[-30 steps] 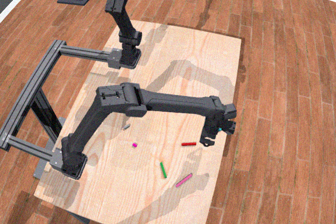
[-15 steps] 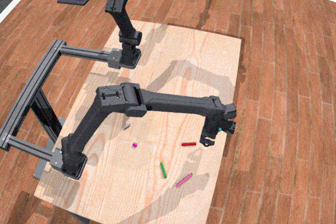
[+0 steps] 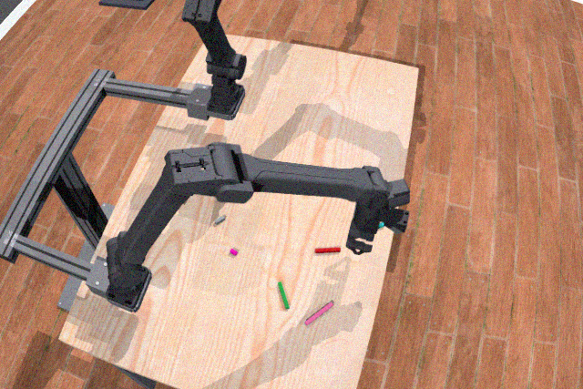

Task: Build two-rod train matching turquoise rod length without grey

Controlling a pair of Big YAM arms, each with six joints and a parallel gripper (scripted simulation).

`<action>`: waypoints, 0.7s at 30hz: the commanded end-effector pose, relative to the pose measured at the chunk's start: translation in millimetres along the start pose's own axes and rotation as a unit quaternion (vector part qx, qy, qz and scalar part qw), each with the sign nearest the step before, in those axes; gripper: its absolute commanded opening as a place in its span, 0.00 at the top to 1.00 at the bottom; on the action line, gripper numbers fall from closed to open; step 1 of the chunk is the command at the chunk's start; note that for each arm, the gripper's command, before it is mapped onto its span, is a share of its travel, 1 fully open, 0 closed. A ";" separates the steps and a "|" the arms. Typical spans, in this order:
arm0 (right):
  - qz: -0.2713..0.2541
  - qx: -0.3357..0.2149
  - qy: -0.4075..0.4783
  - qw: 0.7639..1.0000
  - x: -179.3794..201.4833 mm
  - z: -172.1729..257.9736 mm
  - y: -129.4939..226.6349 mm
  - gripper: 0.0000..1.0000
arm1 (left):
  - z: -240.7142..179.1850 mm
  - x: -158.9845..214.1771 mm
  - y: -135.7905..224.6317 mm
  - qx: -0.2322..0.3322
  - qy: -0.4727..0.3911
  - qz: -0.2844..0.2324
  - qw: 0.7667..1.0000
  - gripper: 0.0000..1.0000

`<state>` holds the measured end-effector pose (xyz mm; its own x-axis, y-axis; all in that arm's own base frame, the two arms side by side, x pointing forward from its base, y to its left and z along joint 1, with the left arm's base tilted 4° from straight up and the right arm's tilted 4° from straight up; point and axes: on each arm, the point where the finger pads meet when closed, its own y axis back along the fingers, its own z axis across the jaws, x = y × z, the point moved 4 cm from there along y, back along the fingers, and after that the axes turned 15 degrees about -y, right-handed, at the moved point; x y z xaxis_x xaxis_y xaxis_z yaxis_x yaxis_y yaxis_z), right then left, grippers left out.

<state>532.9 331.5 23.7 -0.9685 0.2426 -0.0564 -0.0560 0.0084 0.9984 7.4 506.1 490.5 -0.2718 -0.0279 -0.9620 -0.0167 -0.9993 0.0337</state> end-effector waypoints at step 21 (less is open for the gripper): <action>-0.022 -0.017 0.010 1.000 18.5 -149.1 10.6 0.00 | 6.4 -12.4 4.7 -0.010 0.007 -0.019 1.000 0.00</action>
<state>458.6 171.6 22.0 -0.9628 0.2639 -0.0588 -0.0582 0.0099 0.9983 7.4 506.1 490.5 -0.2718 -0.0279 -0.9620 -0.0167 -0.9993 0.0337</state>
